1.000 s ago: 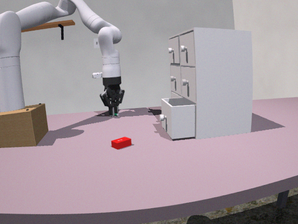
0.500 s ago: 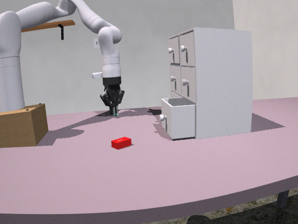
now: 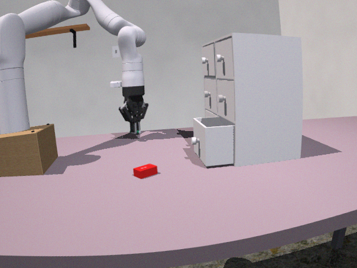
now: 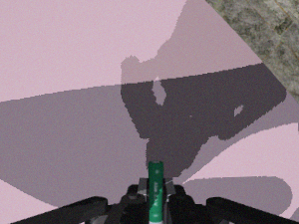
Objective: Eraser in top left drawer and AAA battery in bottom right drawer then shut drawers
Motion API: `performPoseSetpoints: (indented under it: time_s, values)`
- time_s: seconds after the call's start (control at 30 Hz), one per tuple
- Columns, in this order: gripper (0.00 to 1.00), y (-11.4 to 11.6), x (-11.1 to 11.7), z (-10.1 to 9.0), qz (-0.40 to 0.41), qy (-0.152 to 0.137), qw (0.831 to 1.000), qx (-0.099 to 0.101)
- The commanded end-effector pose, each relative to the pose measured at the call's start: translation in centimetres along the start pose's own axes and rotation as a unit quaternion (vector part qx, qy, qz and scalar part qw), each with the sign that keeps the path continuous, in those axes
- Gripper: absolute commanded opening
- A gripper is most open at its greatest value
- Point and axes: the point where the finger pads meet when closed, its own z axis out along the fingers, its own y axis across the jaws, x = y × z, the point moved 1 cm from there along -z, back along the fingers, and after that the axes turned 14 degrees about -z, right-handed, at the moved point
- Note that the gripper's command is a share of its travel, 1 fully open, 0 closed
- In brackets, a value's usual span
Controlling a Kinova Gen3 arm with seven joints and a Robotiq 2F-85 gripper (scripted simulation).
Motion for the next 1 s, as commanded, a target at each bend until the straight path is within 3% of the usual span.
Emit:
performPoseSetpoints:
  time_s: [0.0, 0.23, 0.47, 0.97]
  values:
    - [0.05, 0.7, 0.1, -2.3, -0.002, -0.002, 1.000, -0.010]
    - [0.05, 0.6, 0.1, -6.9, -0.002, -0.002, 1.000, -0.010]
    - [0.05, 0.6, 0.1, -8.1, -0.002, -0.002, 1.000, -0.010]
    - [0.05, 0.3, -0.3, -8.1, -0.008, -0.002, 1.000, -0.009]
